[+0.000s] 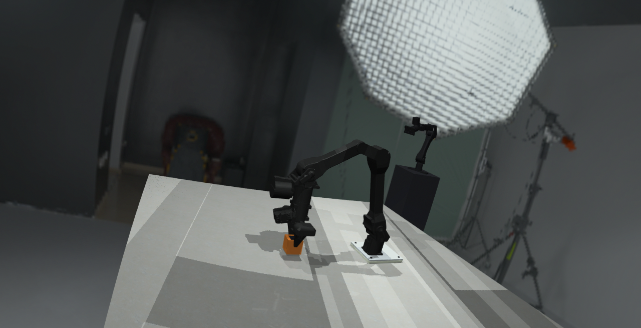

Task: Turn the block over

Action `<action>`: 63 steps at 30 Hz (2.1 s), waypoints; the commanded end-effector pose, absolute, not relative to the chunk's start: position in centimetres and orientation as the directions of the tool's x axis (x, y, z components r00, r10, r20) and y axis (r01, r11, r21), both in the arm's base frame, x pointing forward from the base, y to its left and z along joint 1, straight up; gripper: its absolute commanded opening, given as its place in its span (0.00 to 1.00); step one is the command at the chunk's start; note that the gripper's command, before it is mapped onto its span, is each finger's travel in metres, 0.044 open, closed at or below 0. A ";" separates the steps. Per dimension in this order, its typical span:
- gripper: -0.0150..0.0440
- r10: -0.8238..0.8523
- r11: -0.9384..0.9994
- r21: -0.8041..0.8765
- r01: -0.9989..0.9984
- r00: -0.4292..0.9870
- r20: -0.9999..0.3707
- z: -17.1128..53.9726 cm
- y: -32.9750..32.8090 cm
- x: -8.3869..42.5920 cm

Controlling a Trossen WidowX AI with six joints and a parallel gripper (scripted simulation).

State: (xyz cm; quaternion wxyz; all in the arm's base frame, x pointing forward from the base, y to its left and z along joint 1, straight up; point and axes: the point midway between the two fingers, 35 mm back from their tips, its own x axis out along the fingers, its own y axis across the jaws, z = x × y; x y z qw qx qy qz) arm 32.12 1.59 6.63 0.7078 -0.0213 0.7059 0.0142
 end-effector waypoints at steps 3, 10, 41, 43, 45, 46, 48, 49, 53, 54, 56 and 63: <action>0.25 -0.006 0.998 -0.008 -0.055 0.031 -0.999 8.7 1.7 32.6; 0.25 -0.003 0.998 -0.008 -0.055 0.087 -0.996 8.5 1.7 32.7; 0.25 0.022 0.998 -0.008 -0.055 0.521 -0.853 8.0 1.6 32.2; 0.25 0.022 0.998 -0.008 -0.055 0.524 -0.852 8.0 1.6 32.2; 0.25 0.023 0.998 -0.008 -0.055 0.541 -0.841 7.7 1.6 32.4; 0.25 0.024 0.998 -0.008 -0.055 0.554 -0.832 7.5 1.7 32.5; 0.25 0.025 0.998 -0.008 -0.055 0.580 -0.814 7.0 1.7 32.8; 0.25 0.026 0.998 -0.008 -0.055 0.593 -0.805 6.9 1.7 32.9; 0.25 0.029 0.998 -0.008 -0.055 0.643 -0.766 6.1 1.7 33.3; 0.25 0.030 0.998 -0.007 -0.055 0.655 -0.755 6.0 1.7 33.4; 0.25 0.032 0.998 -0.007 -0.055 0.678 -0.734 5.7 1.7 33.5; 0.25 0.036 0.998 -0.007 -0.055 0.755 -0.655 5.0 1.7 33.5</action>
